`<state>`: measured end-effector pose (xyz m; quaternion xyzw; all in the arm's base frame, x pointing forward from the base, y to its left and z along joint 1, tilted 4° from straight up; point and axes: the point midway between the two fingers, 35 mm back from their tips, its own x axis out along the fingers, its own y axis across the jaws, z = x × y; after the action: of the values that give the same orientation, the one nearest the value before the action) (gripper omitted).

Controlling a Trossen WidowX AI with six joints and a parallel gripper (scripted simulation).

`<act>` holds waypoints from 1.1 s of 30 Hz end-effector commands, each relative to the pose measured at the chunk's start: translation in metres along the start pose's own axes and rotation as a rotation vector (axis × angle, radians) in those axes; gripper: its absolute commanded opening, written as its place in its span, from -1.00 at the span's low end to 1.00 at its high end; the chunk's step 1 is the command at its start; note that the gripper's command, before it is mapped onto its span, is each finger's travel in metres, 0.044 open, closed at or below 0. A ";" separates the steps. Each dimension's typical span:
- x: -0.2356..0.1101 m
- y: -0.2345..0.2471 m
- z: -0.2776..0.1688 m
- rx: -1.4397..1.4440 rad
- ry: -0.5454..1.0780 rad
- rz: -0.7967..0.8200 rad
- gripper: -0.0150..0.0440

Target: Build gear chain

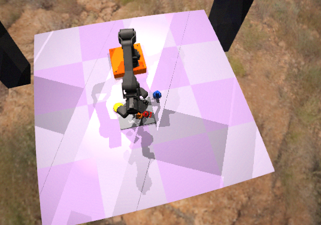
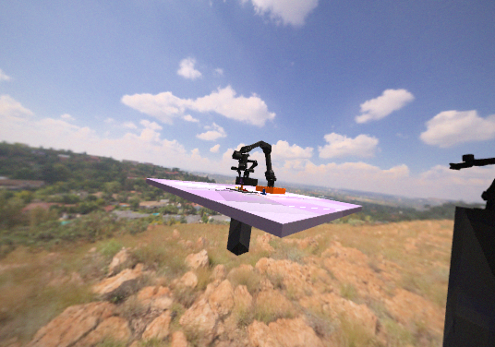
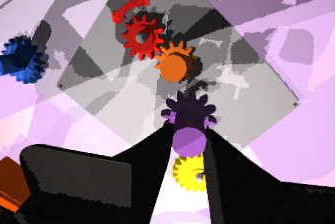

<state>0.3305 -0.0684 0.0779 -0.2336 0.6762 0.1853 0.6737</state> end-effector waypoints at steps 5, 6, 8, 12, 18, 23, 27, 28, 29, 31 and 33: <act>-0.001 0.000 -0.002 -0.011 0.005 0.001 -0.49; -0.001 0.000 -0.002 -0.019 0.005 0.001 -0.49; -0.001 0.000 -0.002 -0.046 0.005 0.001 -0.49; -0.001 0.000 -0.002 -0.142 0.005 0.002 -0.49; -0.001 0.000 -0.002 -0.313 0.004 0.002 -0.49; -0.001 0.000 -0.002 -0.452 0.004 0.002 -0.49; -0.001 0.000 -0.002 -0.478 0.004 0.002 -0.49; -0.001 0.000 -0.002 -0.478 0.004 0.002 -0.49; -0.001 0.000 -0.002 -0.478 0.004 0.002 -0.49; -0.001 0.000 -0.002 -0.478 0.004 0.002 -0.49; 0.000 0.000 -0.002 -0.490 0.004 0.002 -0.49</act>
<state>0.3291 -0.0692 0.0783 -0.3841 0.6148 0.3395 0.5993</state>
